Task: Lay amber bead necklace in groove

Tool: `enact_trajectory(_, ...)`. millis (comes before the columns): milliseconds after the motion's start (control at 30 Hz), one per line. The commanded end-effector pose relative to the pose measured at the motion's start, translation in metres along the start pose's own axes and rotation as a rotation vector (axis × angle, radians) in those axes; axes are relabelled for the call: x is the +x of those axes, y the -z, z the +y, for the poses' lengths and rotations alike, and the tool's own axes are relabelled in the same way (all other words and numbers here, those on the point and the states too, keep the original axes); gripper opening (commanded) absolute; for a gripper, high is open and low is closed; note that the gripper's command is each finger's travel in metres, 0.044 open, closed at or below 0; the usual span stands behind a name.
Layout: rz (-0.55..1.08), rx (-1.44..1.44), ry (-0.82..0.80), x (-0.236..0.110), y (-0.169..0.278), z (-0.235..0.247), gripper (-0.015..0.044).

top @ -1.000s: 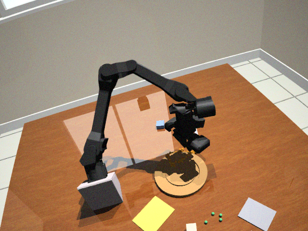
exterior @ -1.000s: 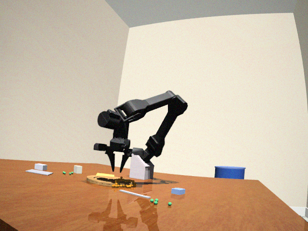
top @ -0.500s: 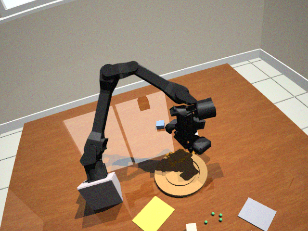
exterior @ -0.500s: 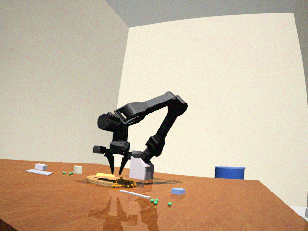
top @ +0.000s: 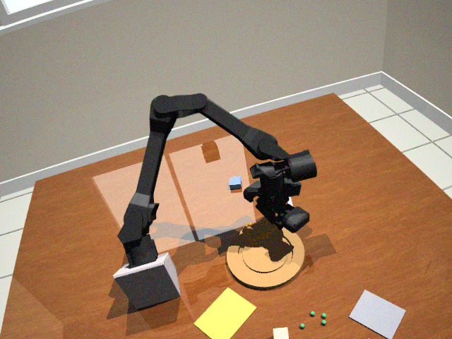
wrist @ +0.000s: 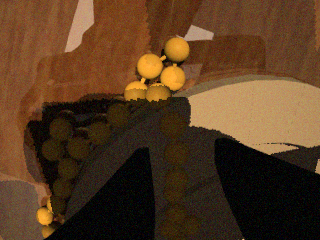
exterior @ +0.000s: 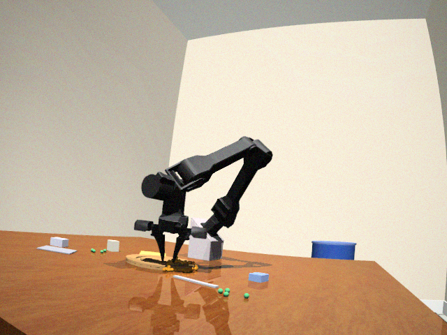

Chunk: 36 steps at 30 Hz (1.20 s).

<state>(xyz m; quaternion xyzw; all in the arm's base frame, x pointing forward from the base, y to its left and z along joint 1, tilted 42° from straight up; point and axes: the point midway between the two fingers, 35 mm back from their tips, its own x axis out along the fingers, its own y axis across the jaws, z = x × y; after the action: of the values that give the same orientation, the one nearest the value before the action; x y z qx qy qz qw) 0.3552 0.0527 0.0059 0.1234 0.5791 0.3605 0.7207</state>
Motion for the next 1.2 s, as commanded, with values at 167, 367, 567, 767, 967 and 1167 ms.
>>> enact_trajectory(167, 0.004, 0.001, -0.003, 0.0055, 0.0011, 0.0006, 0.0094)
enact_trajectory(367, 0.004, 0.001, -0.003, 0.0055, 0.0011, 0.0006, 0.0000)
enact_trajectory(567, 0.004, 0.001, -0.003, 0.0055, 0.0011, 0.0006, 0.0000)
enact_trajectory(767, 0.004, 0.001, -0.003, 0.0055, 0.0011, 0.0006, 0.0000)
enact_trajectory(967, 0.004, 0.001, -0.003, 0.0055, 0.0011, 0.0006, 0.0000)
enact_trajectory(1167, 0.004, 0.001, -0.003, 0.0055, 0.0011, 0.0006, 0.0000)
